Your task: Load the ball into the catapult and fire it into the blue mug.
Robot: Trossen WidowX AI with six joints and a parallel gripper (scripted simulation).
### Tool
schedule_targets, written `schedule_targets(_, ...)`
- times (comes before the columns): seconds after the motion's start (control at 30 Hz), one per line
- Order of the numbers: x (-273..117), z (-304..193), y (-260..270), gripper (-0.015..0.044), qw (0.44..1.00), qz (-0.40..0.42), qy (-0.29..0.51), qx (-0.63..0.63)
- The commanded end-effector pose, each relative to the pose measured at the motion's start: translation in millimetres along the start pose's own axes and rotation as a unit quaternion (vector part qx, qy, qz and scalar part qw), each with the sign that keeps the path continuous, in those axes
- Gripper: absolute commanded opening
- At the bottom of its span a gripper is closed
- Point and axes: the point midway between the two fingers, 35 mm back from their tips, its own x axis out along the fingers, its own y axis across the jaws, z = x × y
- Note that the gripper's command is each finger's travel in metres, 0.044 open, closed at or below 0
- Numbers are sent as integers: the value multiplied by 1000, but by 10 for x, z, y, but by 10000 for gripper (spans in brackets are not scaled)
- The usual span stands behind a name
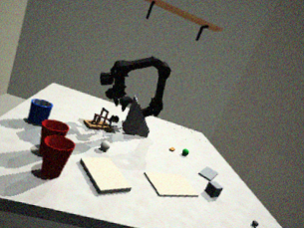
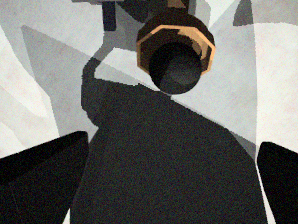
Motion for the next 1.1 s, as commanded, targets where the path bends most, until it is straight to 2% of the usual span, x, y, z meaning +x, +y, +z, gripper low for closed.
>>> schedule_targets(0.0, -501, -211, -16, 440, 1000, -2, -16, -2)
schedule_targets(0.07, -528, -229, -17, 440, 1000, -2, -15, -2)
schedule_targets(0.1, -414, -115, -18, 440, 1000, -2, -25, 0)
schedule_targets(0.23, -577, 198, -54, 440, 997, -13, -82, 4)
schedule_targets(0.67, -1349, 1277, -102, 440, 956, -31, -292, 25)
schedule_targets(1.07, -2218, 2124, -74, 440, 881, -2, -474, 9)
